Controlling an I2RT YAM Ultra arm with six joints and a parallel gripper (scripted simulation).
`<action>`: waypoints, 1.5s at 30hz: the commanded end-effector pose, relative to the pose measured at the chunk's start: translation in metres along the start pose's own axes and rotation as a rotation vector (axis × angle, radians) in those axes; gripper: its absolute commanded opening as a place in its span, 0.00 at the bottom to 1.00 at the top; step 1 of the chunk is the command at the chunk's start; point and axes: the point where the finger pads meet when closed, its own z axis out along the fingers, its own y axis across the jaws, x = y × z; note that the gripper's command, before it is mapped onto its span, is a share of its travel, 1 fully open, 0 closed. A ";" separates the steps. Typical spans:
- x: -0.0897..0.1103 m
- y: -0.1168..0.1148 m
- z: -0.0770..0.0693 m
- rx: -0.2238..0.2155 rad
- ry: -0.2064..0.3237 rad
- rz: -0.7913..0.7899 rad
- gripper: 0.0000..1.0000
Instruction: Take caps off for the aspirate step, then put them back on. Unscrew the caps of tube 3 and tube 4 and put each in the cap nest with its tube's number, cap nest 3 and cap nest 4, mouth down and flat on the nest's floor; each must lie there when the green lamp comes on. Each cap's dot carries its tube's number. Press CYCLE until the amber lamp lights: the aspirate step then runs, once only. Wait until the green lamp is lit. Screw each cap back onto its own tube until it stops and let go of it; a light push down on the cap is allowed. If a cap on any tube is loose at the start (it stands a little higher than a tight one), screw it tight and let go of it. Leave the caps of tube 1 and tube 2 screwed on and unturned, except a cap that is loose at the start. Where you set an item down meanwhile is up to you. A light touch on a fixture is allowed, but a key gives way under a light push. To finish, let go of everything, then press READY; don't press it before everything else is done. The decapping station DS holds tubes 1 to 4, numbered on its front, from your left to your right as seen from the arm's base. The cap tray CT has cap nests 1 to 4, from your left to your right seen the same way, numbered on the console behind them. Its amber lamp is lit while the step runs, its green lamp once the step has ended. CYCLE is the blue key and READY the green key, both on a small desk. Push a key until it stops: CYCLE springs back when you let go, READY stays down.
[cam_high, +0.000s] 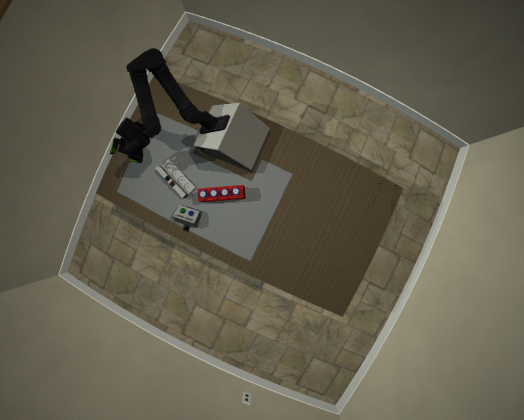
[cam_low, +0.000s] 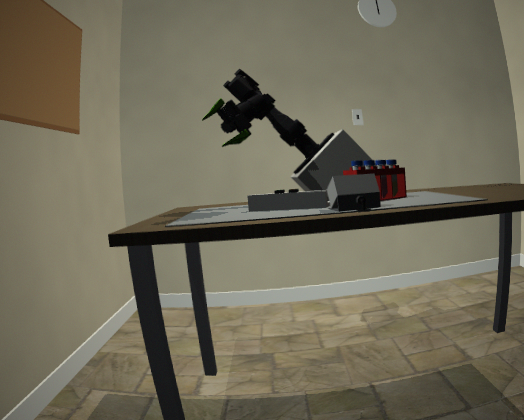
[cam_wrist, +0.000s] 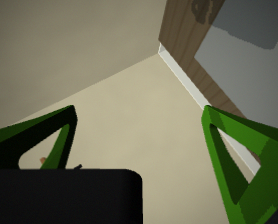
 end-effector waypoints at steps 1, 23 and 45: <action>0.000 0.003 0.000 -0.007 0.001 0.006 1.00; 0.000 0.003 0.000 -0.007 0.001 0.006 0.49; 0.038 -0.021 -0.001 0.078 0.090 -0.212 0.49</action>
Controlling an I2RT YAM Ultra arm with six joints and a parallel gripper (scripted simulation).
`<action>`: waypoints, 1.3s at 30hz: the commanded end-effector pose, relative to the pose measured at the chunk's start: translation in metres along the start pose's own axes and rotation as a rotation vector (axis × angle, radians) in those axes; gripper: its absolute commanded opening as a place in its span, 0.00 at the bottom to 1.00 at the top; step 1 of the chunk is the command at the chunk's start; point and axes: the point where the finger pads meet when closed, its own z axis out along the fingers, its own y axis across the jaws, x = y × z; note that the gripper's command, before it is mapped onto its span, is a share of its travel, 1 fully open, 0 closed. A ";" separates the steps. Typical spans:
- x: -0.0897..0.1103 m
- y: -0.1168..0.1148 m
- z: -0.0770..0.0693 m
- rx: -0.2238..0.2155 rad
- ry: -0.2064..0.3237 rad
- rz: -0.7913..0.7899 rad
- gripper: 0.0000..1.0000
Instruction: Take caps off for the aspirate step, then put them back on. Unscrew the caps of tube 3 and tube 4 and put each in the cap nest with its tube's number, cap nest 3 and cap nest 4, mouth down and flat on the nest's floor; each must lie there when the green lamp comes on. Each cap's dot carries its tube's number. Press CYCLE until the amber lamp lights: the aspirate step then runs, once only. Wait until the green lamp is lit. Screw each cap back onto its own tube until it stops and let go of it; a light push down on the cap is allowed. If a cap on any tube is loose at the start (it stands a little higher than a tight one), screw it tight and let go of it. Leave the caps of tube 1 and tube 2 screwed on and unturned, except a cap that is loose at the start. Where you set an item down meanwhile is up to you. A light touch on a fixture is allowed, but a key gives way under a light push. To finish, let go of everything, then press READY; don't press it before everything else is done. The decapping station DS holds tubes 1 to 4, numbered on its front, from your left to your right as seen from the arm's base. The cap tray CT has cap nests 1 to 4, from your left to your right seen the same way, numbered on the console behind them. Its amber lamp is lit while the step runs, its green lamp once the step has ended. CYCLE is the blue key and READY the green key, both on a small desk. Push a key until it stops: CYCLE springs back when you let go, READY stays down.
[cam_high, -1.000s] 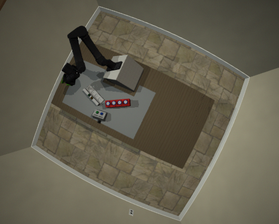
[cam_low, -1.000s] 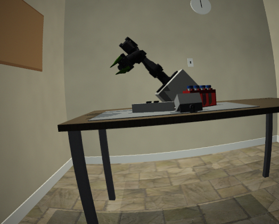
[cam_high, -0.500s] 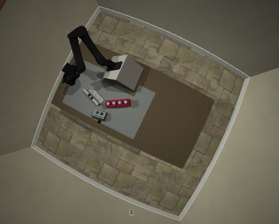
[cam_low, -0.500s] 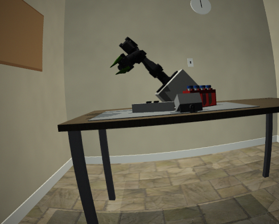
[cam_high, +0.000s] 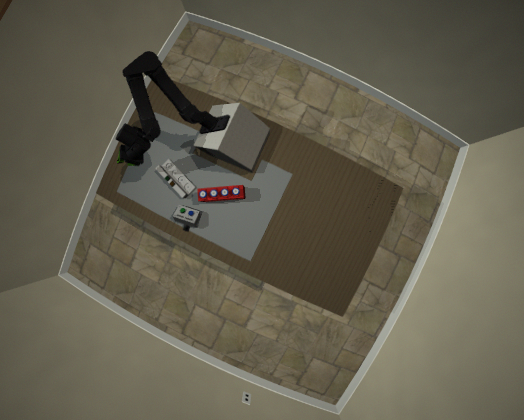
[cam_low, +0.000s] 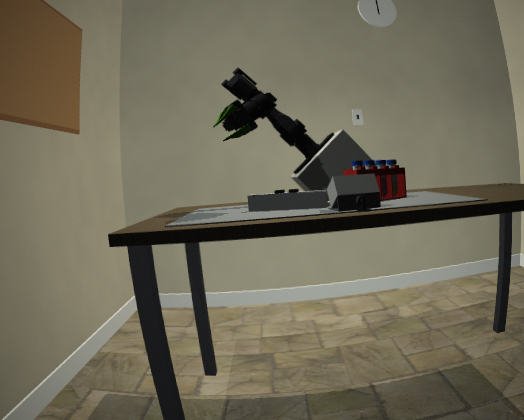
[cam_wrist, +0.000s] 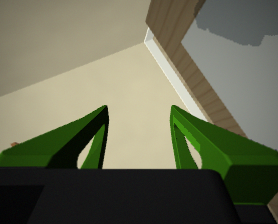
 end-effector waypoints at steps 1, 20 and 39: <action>0.013 -0.005 -0.001 0.040 0.049 -0.128 0.49; 0.075 -0.051 -0.011 0.178 0.252 -0.580 0.49; 0.122 -0.100 -0.038 0.265 0.481 -1.037 0.49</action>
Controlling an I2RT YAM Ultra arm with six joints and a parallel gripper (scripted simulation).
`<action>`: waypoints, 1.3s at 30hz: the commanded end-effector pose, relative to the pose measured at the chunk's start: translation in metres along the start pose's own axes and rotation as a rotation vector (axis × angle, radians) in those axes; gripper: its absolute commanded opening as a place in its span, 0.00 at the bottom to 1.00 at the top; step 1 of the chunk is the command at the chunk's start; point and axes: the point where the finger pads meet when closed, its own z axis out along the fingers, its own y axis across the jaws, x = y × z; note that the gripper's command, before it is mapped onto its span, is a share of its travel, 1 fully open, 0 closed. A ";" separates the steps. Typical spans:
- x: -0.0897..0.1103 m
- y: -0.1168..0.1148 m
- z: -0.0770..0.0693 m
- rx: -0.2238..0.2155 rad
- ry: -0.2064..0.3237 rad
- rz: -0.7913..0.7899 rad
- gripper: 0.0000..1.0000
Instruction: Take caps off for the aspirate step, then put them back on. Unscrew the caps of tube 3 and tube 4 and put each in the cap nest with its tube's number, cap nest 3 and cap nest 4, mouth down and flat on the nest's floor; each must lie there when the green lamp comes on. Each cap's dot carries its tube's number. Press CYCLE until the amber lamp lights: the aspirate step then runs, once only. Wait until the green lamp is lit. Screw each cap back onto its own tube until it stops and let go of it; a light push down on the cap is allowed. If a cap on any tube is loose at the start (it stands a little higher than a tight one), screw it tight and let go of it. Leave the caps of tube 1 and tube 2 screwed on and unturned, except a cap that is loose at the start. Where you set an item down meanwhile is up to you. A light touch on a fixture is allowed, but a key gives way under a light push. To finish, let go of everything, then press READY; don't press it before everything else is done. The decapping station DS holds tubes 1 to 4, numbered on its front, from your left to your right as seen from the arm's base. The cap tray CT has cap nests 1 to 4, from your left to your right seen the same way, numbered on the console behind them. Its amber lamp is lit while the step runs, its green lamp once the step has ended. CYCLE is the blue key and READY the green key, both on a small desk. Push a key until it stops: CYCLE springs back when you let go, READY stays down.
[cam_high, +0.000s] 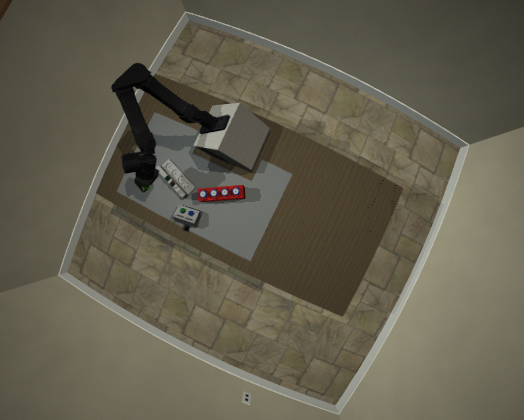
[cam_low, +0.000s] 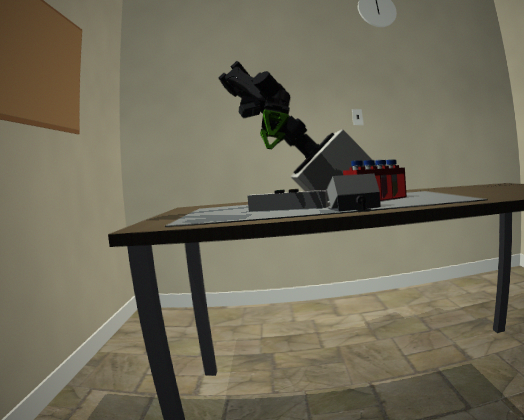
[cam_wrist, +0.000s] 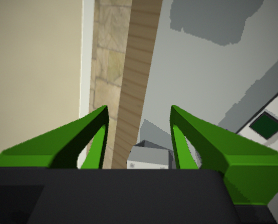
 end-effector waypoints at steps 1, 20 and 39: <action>0.014 0.000 -0.003 0.017 0.053 -0.138 0.49; 0.070 -0.005 -0.011 0.056 0.234 -0.556 0.49; 0.129 -0.023 -0.034 0.071 0.453 -1.071 0.49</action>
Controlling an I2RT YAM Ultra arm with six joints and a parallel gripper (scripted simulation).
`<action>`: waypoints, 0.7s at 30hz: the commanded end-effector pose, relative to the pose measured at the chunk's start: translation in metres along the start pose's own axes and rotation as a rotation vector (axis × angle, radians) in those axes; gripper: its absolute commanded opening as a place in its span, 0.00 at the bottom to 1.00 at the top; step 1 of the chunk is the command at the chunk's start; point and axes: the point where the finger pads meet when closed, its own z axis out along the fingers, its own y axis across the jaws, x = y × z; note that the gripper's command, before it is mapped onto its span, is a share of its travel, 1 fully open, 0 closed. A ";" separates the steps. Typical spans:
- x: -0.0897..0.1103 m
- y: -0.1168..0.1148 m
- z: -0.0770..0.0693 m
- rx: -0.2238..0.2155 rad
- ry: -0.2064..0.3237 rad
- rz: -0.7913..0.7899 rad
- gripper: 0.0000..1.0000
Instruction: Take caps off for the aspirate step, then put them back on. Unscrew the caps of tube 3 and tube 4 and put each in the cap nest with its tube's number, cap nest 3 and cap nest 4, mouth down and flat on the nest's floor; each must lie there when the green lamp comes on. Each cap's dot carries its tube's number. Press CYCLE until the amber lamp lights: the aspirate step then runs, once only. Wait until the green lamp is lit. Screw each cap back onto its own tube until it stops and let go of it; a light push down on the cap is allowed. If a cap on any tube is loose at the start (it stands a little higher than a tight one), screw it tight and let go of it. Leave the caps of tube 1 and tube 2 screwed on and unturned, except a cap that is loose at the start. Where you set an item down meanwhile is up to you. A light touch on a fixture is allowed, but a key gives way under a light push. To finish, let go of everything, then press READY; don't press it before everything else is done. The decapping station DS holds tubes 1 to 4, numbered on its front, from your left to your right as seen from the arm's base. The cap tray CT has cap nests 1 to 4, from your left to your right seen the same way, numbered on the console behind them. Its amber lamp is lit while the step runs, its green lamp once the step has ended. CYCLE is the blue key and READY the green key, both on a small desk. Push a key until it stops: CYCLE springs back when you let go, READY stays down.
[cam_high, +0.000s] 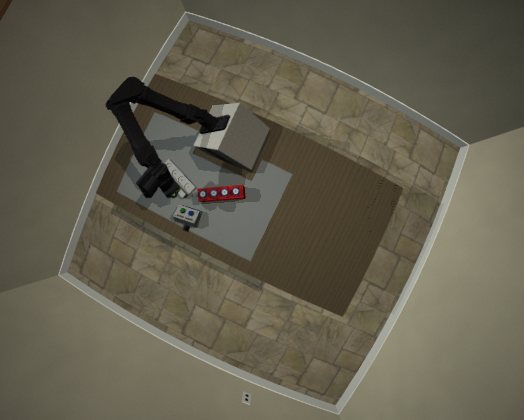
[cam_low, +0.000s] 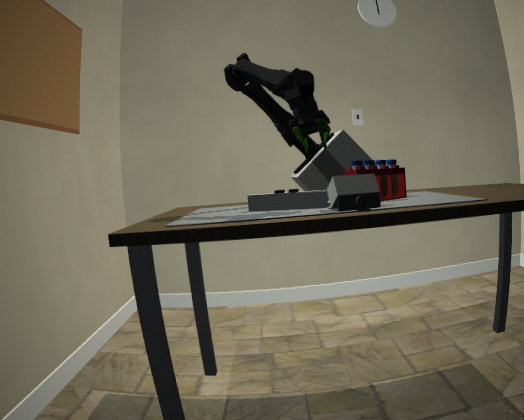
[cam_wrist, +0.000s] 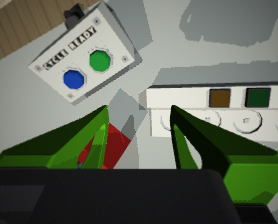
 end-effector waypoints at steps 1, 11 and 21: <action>0.010 0.006 -0.005 0.000 0.041 -0.130 0.49; 0.036 0.017 -0.009 0.003 0.158 -0.436 0.49; 0.061 0.023 -0.017 0.001 0.255 -0.685 0.49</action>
